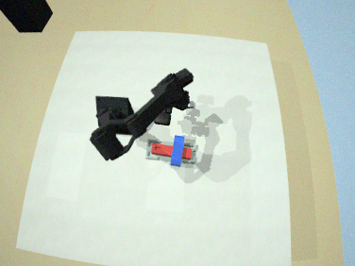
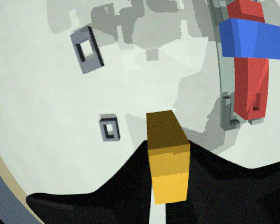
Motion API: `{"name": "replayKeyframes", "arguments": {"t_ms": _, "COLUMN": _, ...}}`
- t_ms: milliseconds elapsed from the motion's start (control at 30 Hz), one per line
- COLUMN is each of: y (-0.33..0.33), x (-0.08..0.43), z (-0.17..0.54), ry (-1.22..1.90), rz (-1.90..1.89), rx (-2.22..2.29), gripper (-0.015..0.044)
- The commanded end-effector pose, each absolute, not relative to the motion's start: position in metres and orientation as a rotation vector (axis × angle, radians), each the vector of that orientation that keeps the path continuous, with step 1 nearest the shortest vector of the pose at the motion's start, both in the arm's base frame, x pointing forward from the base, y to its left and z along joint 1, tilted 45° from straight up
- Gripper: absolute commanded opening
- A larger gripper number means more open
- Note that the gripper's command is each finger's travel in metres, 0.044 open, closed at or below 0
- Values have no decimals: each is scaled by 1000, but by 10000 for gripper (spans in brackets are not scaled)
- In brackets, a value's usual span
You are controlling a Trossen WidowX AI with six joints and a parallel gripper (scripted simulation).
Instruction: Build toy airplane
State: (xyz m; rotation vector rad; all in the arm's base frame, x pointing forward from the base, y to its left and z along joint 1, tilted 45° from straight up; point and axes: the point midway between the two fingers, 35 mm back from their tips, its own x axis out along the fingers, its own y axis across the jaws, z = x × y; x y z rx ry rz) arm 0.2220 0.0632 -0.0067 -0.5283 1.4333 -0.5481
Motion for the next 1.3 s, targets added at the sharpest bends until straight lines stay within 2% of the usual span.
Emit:
{"name": "replayKeyframes", "arguments": {"t_ms": 0, "y": 50, "x": 225, "z": 3, "ry": 1427, "rz": -542, "rx": -532, "gripper": 0}}
{"name": "replayKeyframes", "arguments": {"t_ms": 1267, "y": -53, "x": 215, "z": 58, "ry": 1412, "rz": -578, "rx": -578, "gripper": 0}}
